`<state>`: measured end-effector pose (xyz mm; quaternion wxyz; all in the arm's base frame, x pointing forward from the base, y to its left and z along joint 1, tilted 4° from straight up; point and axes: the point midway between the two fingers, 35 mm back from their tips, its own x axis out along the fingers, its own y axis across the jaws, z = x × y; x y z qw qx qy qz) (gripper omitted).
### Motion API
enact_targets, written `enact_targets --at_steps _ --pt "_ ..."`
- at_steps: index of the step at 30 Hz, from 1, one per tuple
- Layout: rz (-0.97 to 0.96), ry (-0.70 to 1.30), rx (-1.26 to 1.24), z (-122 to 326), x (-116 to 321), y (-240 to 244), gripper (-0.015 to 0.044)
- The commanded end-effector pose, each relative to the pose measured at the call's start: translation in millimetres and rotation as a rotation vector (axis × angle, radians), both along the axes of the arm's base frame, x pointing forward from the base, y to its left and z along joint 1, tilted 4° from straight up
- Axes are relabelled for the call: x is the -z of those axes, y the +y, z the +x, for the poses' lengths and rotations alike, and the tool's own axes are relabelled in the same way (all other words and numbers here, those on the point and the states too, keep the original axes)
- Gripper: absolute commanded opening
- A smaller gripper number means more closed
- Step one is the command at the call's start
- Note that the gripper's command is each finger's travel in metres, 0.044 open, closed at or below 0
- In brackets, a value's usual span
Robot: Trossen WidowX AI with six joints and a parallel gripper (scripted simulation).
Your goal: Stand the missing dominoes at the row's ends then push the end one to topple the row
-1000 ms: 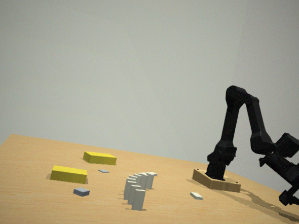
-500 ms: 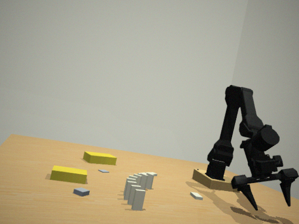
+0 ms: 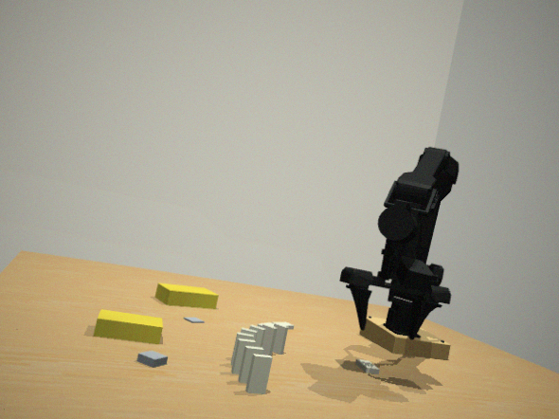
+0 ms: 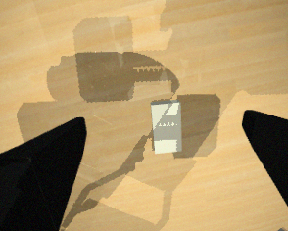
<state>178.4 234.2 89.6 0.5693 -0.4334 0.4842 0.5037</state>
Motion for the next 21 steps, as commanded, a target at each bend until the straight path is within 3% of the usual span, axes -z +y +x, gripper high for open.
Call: enact_targets --at_steps 1,7,14,21 --pt "-0.067 0.009 -0.055 8.4 -5.6 -19.4 0.044" --pt "-0.066 0.009 -0.055 8.6 0.3 -16.4 0.044" --pt "-0.067 0.009 -0.055 8.5 57.8 -11.8 0.044" --pt "-0.066 0.009 -0.055 8.2 63.3 -10.6 0.044"
